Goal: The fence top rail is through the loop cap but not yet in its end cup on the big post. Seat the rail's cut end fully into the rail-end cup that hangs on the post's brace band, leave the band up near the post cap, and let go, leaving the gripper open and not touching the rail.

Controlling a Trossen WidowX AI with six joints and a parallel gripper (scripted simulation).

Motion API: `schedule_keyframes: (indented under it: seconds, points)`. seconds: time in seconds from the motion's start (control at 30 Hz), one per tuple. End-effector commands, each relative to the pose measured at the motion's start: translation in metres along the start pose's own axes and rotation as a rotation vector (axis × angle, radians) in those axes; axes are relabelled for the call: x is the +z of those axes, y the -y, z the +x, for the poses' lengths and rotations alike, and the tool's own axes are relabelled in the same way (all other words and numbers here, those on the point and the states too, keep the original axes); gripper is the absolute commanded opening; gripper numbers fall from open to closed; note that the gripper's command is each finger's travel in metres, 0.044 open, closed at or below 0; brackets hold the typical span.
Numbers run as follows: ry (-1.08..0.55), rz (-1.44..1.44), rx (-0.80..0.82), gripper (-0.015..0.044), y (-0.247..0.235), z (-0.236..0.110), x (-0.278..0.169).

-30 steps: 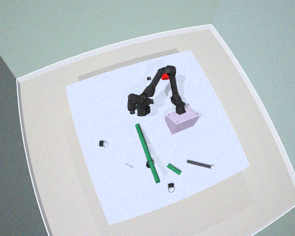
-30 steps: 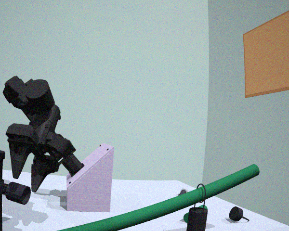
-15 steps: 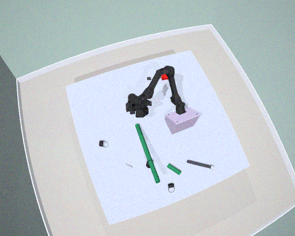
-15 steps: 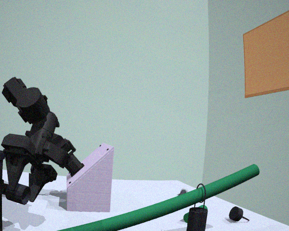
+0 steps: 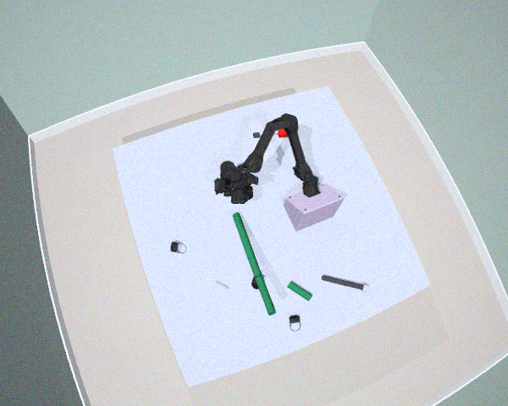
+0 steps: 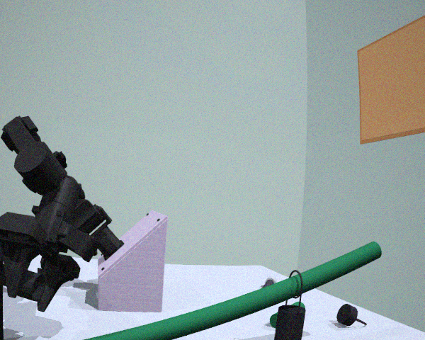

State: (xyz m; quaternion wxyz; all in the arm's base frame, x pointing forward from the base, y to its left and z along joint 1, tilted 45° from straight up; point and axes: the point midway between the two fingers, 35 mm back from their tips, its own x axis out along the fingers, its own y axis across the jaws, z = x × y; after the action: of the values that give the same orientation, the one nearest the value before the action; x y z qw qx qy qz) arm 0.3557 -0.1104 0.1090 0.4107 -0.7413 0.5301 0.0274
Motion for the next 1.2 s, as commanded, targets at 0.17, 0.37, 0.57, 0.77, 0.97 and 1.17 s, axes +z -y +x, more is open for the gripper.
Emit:
schedule_keyframes:
  seconds: [0.17,0.37,0.57,0.77,0.97,1.17]
  points:
    - [0.006,-0.006,-0.004,0.023,0.0,0.003,0.001]
    - [0.006,-0.006,-0.004,0.0092,0.0,0.003,0.001]
    - [0.017,-0.026,-0.004,0.0,-0.002,0.001,0.001]
    - [0.04,-0.066,-0.004,0.0,-0.005,-0.001,0.001]
    - [0.057,-0.096,-0.003,0.0,-0.008,-0.002,0.001]
    - [0.075,-0.126,-0.003,0.0,-0.011,-0.004,0.0]
